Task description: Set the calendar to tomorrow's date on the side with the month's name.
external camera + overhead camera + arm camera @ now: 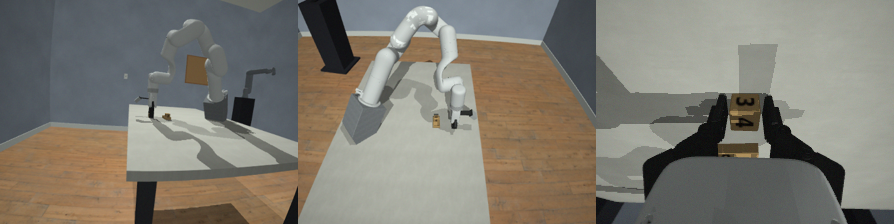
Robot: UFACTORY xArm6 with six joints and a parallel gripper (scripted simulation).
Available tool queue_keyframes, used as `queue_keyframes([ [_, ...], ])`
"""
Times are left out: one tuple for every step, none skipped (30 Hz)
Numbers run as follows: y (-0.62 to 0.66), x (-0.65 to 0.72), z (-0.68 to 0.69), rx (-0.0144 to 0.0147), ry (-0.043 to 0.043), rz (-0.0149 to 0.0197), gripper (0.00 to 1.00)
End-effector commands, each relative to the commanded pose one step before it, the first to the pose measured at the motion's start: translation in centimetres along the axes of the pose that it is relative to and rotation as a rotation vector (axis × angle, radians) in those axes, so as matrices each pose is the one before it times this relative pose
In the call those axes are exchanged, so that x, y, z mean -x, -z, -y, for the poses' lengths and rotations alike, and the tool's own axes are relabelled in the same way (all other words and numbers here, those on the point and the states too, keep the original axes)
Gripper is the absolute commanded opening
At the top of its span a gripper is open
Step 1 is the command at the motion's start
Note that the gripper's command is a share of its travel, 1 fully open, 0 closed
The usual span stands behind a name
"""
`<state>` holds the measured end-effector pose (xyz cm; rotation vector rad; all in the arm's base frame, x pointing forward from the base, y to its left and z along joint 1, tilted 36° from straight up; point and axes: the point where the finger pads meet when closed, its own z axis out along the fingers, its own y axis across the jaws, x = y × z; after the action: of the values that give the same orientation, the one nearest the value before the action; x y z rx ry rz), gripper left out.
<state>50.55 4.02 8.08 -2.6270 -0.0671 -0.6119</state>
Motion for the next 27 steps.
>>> queue_keyframes([
  [0.077,-0.12,-0.009,0.00064,0.00048,-0.00263,0.47],
  [0.0,0.0,0.0,0.0,0.0,0.0,0.47],
  [0.0,0.0,0.0,0.0,0.0,0.0,0.47],
  [0.0,0.0,0.0,0.0,0.0,0.0,0.47],
  [0.0,0.0,0.0,0.0,0.0,0.0,0.47],
  [0.0,0.0,0.0,0.0,0.0,0.0,0.47],
  [0.0,0.0,0.0,0.0,0.0,0.0,0.47],
  [0.0,0.0,0.0,0.0,0.0,0.0,0.47],
  [0.0,0.0,0.0,0.0,0.0,0.0,0.47],
  [0.0,0.0,0.0,0.0,0.0,0.0,0.47],
  [0.0,0.0,0.0,0.0,0.0,0.0,0.47],
  [0.0,0.0,0.0,0.0,0.0,0.0,0.47],
  [0.0,0.0,0.0,0.0,0.0,0.0,0.47],
  [0.0,0.0,0.0,0.0,0.0,0.0,0.47],
  [0.0,0.0,0.0,0.0,0.0,0.0,0.47],
  [0.0,0.0,0.0,0.0,0.0,0.0,0.47],
  [0.0,0.0,0.0,0.0,0.0,0.0,0.47],
  [0.0,0.0,0.0,0.0,0.0,0.0,0.47],
  [0.0,0.0,0.0,0.0,0.0,0.0,0.47],
  [0.0,0.0,0.0,0.0,0.0,0.0,0.47],
  [0.0,0.0,0.0,0.0,0.0,0.0,0.47],
  [0.0,0.0,0.0,0.0,0.0,0.0,0.47],
  [0.0,0.0,0.0,0.0,0.0,0.0,0.27],
  [0.0,0.0,0.0,0.0,0.0,0.0,0.27],
  [0.0,0.0,0.0,0.0,0.0,0.0,0.27],
  [0.0,0.0,0.0,0.0,0.0,0.0,0.27],
  [0.0,0.0,0.0,0.0,0.0,0.0,0.27],
])
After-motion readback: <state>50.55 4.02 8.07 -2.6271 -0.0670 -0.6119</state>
